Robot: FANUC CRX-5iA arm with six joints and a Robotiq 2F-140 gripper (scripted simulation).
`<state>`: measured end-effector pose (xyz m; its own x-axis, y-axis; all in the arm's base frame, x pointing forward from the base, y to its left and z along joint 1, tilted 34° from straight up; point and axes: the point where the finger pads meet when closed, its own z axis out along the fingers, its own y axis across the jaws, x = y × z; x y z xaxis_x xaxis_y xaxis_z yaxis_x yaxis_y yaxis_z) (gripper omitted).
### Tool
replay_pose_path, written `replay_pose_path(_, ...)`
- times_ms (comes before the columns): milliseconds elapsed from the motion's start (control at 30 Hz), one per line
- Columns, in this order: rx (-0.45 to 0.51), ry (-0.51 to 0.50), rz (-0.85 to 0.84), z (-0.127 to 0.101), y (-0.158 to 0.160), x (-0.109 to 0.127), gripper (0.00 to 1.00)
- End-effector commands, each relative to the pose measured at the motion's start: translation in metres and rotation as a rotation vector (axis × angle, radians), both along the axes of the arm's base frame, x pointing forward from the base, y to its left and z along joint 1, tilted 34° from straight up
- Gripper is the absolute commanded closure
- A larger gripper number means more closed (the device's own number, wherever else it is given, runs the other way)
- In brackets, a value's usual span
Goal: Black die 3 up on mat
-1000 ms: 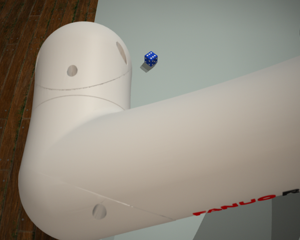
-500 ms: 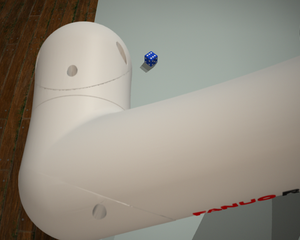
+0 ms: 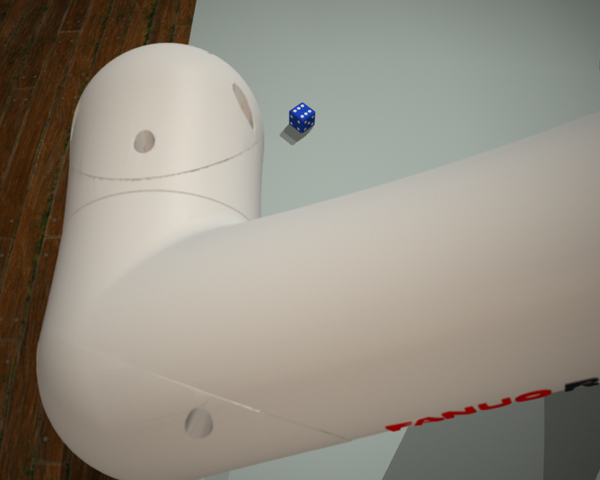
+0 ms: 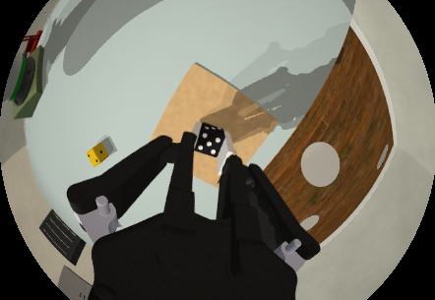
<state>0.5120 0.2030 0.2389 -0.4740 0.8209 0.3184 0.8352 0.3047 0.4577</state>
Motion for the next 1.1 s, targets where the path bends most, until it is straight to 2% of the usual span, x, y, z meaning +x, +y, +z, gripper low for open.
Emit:
replay_pose_path(0, 0.000, 0.000, 0.000, 0.0002, -0.0001, 0.0002, 0.76)
replay_pose_path(1067, 0.000, 0.000, 0.000, -0.0030, 0.0018, 0.0012, 0.76)
